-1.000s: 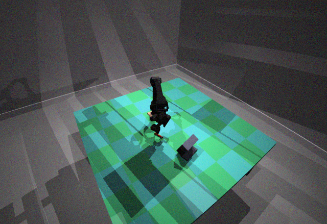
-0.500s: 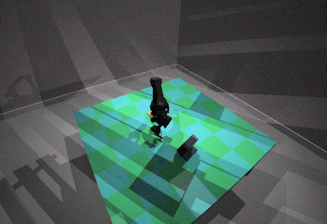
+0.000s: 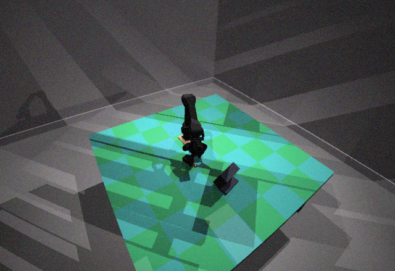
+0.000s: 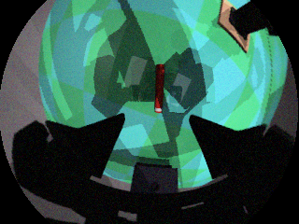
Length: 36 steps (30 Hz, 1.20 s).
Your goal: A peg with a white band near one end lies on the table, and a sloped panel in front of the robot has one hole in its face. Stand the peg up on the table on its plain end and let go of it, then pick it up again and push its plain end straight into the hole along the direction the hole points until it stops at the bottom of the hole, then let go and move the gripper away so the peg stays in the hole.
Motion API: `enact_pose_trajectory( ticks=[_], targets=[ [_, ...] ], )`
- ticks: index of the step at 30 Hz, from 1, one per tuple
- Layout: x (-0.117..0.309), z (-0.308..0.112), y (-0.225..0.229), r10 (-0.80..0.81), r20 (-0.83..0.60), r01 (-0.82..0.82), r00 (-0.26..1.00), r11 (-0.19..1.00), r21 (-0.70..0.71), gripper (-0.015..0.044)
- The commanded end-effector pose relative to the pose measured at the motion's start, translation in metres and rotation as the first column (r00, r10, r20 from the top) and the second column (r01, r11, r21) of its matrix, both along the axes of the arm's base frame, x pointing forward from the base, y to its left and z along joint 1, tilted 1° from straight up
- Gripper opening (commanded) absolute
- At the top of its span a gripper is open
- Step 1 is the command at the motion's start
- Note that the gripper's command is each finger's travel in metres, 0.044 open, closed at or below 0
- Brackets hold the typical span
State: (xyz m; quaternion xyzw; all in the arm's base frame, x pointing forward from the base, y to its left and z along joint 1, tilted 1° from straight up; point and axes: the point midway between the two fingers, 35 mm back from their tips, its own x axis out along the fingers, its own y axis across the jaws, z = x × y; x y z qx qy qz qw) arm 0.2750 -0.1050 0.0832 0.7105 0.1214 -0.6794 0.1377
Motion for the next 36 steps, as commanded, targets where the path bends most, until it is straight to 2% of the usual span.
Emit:
enact_pose_trajectory(
  ticks=[1, 23, 36],
  targets=[
    [-0.001, -0.01, 0.001, -0.003, -0.01, 0.003, 1.0, 1.0, 0.009, 0.044],
    [-0.002, -0.042, 0.002, -0.003, -0.01, 0.003, 1.0, 1.0, 0.01, 0.044],
    [-0.002, -0.042, 0.002, -0.003, -0.01, 0.003, 1.0, 1.0, 0.01, 0.011]
  ],
)
